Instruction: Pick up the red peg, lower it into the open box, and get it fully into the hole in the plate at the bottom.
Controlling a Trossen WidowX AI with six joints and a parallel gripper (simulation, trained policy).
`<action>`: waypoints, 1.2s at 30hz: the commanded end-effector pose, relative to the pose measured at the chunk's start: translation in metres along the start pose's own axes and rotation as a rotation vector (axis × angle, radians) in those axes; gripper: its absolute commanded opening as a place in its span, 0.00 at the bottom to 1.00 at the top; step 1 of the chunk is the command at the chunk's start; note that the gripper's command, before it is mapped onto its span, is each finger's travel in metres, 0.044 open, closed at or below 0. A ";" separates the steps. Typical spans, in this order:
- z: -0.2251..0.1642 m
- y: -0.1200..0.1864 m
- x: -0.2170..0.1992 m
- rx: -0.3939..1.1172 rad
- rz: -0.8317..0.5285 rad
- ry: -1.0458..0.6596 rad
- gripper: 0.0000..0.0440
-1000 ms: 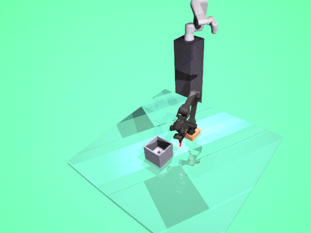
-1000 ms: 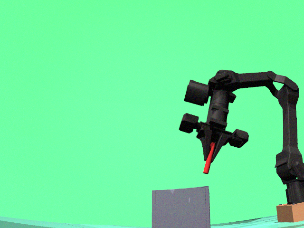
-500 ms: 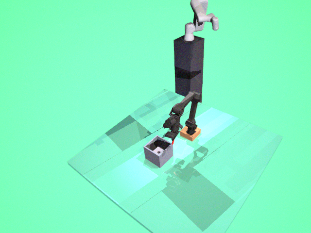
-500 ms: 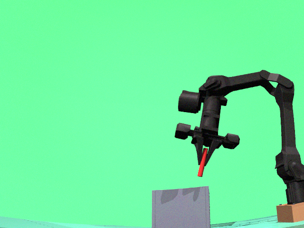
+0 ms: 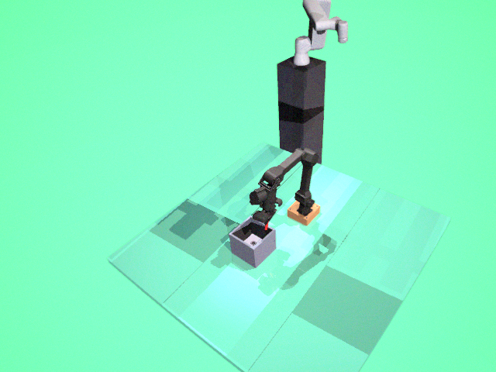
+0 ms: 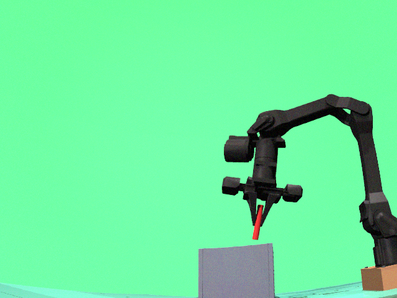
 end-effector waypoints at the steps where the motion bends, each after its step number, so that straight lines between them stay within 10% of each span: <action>1: 0.007 -0.004 0.005 0.003 -0.011 -0.003 0.00; 36: 0.050 -0.101 0.038 0.056 -0.096 0.051 0.00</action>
Point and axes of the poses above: the point midway between the two fingers, 35 mm back from their tips, its own y axis back along the fingers, its own x axis across the jaws, z = x × y, the point moved 7 cm from there along y, back along the fingers, and after that the axes turned 15 degrees about -y, right-handed, at the moved point
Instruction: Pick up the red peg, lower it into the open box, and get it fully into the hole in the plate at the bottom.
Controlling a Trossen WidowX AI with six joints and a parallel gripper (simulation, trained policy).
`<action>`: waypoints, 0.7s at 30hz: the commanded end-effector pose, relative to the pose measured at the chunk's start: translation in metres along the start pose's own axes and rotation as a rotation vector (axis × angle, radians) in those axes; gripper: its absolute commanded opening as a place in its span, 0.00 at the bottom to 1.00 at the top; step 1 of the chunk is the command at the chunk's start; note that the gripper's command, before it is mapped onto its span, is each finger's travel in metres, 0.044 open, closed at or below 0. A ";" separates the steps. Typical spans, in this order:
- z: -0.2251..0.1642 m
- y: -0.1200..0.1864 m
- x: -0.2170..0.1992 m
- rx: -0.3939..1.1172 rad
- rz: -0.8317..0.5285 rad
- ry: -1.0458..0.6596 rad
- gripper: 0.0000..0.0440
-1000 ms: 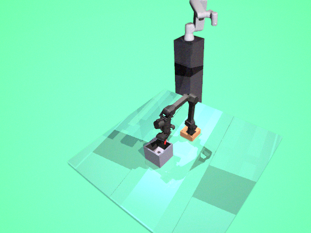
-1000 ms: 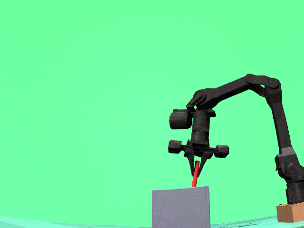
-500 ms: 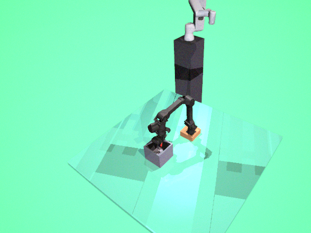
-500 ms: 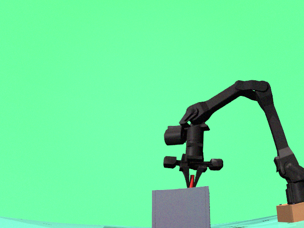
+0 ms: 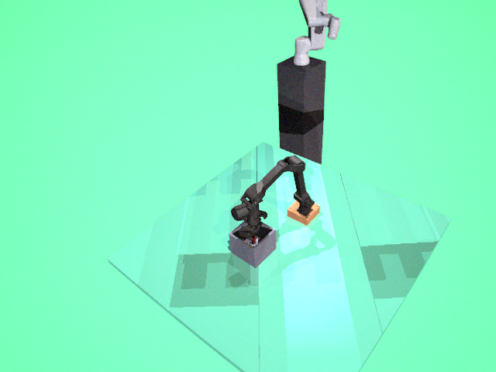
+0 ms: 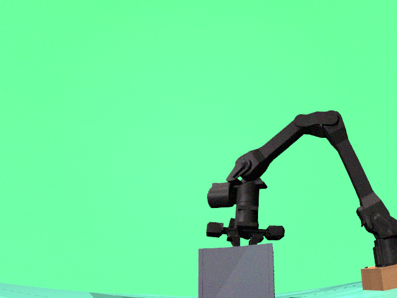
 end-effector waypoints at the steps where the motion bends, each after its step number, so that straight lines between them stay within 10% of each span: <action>1: 0.001 -0.011 0.002 0.010 -0.010 0.018 0.00; 10: 0.004 -0.032 0.003 0.002 -0.043 0.058 0.03; 16: 0.003 -0.037 0.005 0.013 -0.061 0.076 0.29; 21: 0.007 -0.030 0.008 0.025 -0.063 0.075 0.31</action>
Point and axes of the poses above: the point midway between the two fingers, 35 mm back from their tips, its own y axis back along the fingers, its own x axis across the jaws, z = x × y, the point moved 7 cm from there along y, back along the fingers, and after that the axes turned 15 degrees about -y, right-handed, at the moved point
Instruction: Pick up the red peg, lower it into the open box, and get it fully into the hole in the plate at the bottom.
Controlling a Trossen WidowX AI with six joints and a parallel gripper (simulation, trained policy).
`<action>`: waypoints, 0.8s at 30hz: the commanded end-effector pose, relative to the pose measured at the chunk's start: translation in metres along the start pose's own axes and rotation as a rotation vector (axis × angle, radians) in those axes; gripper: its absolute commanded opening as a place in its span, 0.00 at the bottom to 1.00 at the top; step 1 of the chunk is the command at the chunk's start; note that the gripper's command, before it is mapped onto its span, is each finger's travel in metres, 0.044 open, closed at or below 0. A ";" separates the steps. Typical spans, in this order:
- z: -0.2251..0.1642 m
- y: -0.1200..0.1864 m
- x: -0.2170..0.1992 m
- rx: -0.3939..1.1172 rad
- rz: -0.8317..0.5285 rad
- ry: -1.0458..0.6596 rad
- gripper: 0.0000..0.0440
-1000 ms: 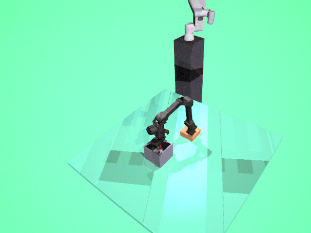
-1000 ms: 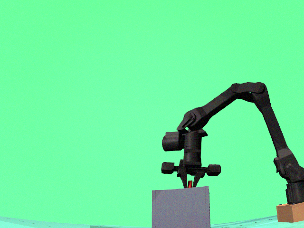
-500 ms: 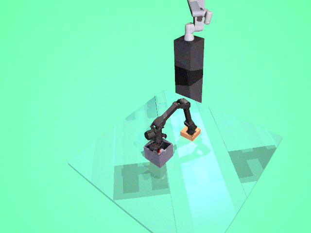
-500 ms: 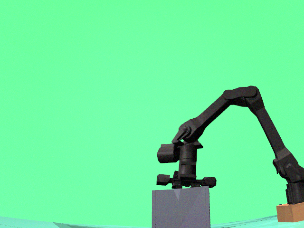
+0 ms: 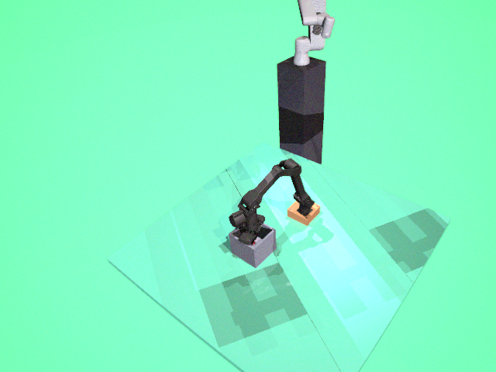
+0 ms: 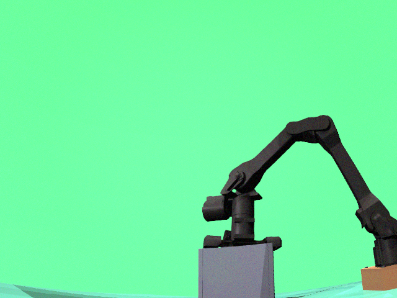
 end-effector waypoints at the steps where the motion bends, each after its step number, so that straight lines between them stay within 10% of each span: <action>1: 0.004 0.002 0.002 0.016 -0.003 0.001 0.31; 24: 0.025 0.067 0.029 0.226 0.188 -0.013 0.49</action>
Point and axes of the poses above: the point midway between the two fingers, 35 mm back from their tips, its own y axis back along the fingers, its own x axis across the jaws, z = x × y, the point moved 7 cm from there along y, back along the fingers, and after that the axes turned 15 degrees about -y, right-handed, at the moved point
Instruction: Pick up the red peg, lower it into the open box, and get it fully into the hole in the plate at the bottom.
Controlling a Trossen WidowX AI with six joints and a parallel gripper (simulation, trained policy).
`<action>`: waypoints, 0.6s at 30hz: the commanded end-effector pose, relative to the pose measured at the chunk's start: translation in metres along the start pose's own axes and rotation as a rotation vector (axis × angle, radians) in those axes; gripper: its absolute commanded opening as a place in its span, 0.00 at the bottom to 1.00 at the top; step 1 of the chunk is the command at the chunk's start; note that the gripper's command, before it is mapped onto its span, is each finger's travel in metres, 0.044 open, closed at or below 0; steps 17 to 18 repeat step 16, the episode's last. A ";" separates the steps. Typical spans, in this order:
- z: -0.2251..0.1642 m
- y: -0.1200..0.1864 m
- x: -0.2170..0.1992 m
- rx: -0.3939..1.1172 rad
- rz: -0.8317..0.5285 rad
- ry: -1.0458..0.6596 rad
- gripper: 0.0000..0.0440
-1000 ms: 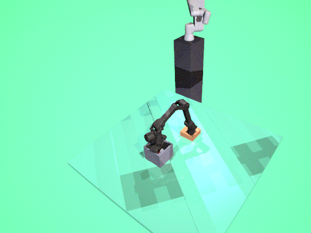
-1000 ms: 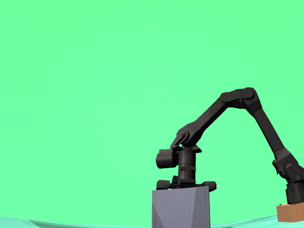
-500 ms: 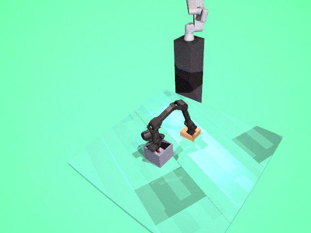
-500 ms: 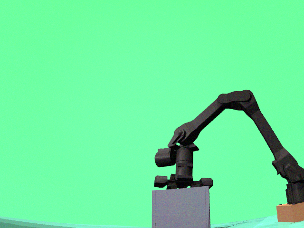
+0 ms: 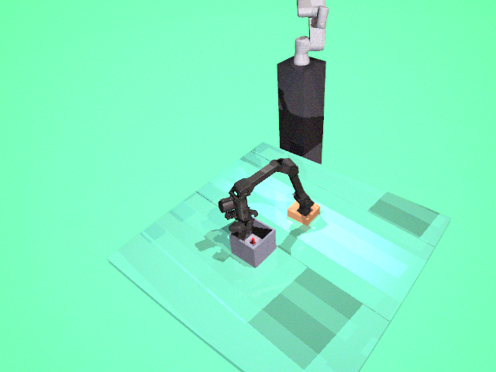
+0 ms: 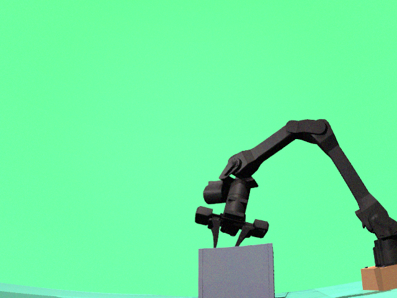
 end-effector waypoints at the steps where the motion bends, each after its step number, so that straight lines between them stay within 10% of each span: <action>1: 0.002 0.005 0.004 0.030 0.022 0.005 0.51; 18: 0.018 0.021 0.022 0.088 0.109 0.063 0.51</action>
Point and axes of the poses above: the point midway between the two fingers, 35 mm back from their tips, its own y axis back along the fingers, its own x axis across the jaws, z = x × y, the point moved 7 cm from there along y, back along the fingers, and after that the axes turned 15 degrees about -y, right-handed, at the moved point
